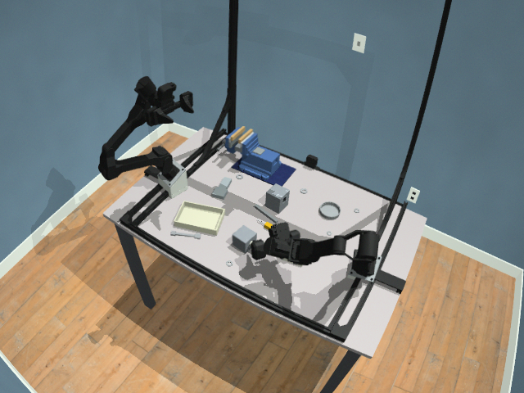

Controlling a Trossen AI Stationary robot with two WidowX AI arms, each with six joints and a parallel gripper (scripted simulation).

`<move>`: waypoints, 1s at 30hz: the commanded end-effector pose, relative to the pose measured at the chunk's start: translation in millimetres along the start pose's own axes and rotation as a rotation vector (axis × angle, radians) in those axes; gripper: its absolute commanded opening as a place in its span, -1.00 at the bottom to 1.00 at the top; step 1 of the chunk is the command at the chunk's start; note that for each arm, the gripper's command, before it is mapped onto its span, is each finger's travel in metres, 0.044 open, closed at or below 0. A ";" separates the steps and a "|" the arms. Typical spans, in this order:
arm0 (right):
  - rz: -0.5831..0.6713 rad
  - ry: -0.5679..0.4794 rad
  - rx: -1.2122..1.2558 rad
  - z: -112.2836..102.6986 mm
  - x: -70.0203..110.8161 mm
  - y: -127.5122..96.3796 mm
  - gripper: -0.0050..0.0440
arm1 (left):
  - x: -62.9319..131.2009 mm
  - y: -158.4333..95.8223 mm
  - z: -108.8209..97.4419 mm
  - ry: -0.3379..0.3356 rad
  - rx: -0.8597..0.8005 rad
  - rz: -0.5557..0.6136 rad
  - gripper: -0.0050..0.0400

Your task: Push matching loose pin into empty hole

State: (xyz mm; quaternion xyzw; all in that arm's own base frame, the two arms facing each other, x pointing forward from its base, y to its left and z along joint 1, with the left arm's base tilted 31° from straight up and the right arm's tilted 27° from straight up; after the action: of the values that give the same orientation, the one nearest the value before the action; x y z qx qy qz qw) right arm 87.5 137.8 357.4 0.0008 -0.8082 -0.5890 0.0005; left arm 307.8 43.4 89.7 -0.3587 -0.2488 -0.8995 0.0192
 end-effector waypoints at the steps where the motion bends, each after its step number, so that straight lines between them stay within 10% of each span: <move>1: 0.001 -0.002 0.004 -0.2 0.0 0.0 0.84 | 11.2 -4.5 6.5 -0.068 -0.114 -0.017 1.00; 17: 0.001 -0.002 0.004 -0.2 0.0 0.0 0.84 | 65.4 -29.5 5.1 -0.305 -0.382 -0.164 1.00; 30: 0.001 -0.002 0.004 -0.2 0.0 0.0 0.84 | 146.5 -92.2 -35.5 -0.277 -0.029 -0.215 1.00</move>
State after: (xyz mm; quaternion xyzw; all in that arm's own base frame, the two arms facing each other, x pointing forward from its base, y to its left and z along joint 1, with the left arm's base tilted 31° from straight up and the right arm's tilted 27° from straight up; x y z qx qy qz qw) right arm 87.7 137.6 357.6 0.0002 -0.8079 -0.5893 0.0001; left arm 182.1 124.4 123.4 -0.4651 -0.2253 -0.8461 -0.1308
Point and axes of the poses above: on each arm, the point midway between the two fingers, 35 mm back from their tips, its own x axis back along the fingers, its own z axis across the jaws, y = z × x, the point moved 7 cm from there along x, back along the fingers, and after that the axes turned 9 degrees about -x, right-handed, at the moved point
